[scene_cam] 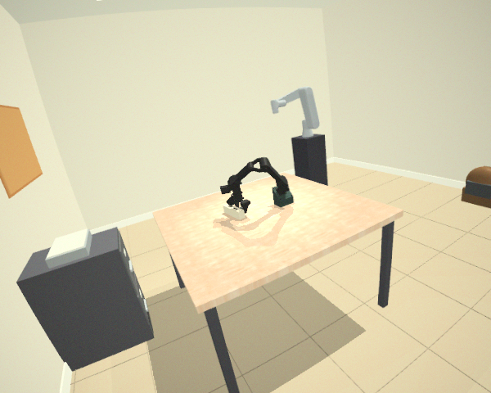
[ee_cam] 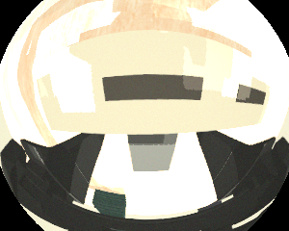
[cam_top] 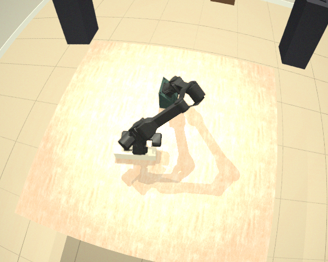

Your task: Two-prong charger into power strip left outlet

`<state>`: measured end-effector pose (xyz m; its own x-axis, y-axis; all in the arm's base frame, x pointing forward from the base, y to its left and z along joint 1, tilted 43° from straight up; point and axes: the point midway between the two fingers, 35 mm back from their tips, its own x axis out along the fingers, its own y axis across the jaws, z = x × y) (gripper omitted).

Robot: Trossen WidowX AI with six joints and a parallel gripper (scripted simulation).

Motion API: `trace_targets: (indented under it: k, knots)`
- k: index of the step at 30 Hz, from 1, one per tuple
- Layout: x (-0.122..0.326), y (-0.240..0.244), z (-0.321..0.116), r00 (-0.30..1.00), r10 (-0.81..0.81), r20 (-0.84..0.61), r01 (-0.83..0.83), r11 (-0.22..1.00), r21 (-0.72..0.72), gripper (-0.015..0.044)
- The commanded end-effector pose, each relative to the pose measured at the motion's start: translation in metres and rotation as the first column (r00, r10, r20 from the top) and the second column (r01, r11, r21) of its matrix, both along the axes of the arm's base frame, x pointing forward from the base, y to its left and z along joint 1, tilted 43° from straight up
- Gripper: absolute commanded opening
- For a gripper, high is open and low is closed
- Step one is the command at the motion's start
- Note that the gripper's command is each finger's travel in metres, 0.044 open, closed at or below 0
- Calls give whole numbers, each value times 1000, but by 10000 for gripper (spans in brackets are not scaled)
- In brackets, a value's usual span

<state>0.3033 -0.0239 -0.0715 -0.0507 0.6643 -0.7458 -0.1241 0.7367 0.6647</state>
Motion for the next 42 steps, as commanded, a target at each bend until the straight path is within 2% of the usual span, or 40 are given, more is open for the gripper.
trace_targets:
  k: [1,42]
  knots:
    - [-1,0,0,1000,2,6,-2,1000,1,440]
    - [-26,-3,-4,1000,-2,25,2,1000,4,440]
